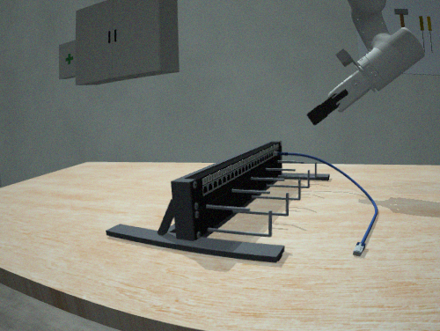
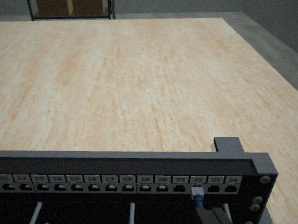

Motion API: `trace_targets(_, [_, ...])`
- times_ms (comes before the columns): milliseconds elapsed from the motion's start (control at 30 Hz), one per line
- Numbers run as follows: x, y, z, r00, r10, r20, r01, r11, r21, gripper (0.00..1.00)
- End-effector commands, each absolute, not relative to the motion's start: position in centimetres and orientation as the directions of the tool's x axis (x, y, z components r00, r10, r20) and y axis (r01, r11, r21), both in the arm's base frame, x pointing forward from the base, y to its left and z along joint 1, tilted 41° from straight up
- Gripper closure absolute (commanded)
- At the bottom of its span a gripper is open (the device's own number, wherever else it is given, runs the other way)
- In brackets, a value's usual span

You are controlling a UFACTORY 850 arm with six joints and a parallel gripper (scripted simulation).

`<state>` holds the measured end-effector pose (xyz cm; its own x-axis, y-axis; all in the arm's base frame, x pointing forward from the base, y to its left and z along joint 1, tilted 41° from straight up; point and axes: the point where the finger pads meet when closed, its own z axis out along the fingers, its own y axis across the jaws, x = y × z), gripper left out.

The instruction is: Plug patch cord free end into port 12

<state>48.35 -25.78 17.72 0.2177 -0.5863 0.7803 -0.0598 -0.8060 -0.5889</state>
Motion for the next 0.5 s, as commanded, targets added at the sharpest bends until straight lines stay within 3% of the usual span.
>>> trace_targets(0, [49.52, -25.80, 17.49, 0.216, -0.586, 0.781, -0.060, -0.807, -0.588, 1.00])
trace_targets(467, [49.68, -25.79, 17.46, 0.216, -0.586, 0.781, -0.060, -0.807, -0.588, 1.00])
